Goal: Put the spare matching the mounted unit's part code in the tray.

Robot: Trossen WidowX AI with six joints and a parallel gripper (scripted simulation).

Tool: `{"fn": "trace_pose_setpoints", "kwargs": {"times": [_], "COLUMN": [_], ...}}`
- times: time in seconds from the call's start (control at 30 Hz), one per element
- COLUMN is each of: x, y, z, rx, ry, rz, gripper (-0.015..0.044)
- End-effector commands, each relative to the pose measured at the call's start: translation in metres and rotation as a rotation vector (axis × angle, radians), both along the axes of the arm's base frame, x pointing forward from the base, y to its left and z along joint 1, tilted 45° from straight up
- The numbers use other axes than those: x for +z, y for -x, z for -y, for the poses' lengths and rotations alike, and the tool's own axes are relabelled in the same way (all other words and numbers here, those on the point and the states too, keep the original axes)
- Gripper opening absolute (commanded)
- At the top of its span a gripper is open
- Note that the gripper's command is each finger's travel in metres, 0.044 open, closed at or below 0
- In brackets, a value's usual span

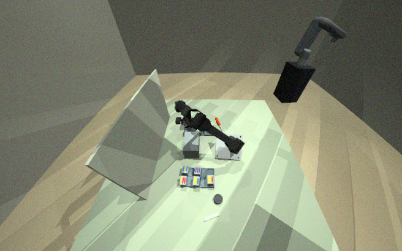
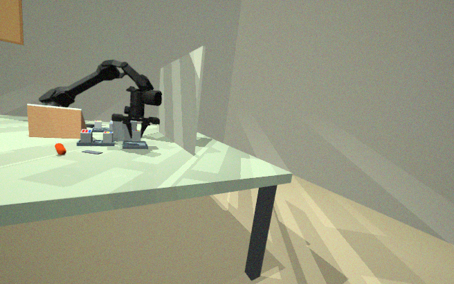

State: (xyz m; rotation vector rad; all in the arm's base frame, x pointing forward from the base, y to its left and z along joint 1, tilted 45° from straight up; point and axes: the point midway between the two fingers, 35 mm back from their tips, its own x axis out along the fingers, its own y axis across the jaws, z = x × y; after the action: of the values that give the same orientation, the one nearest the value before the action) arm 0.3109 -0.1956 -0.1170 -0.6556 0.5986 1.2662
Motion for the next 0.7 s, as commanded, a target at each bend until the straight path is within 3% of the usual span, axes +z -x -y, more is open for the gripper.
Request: {"fn": "trace_pose_setpoints", "kwargs": {"times": [0.0,0.33,0.67], "x": [-0.0033,-0.0086,-0.0062], "y": [-0.0002,-0.0008,-0.0009], "z": [-0.0038,-0.0100,-0.0073], "rx": [-0.007,-0.007,0.001], "ry": [-0.006,-0.007,-0.001], "rz": [-0.001,-0.001,0.000], "gripper": [0.0000,0.0000,0.0263]}}
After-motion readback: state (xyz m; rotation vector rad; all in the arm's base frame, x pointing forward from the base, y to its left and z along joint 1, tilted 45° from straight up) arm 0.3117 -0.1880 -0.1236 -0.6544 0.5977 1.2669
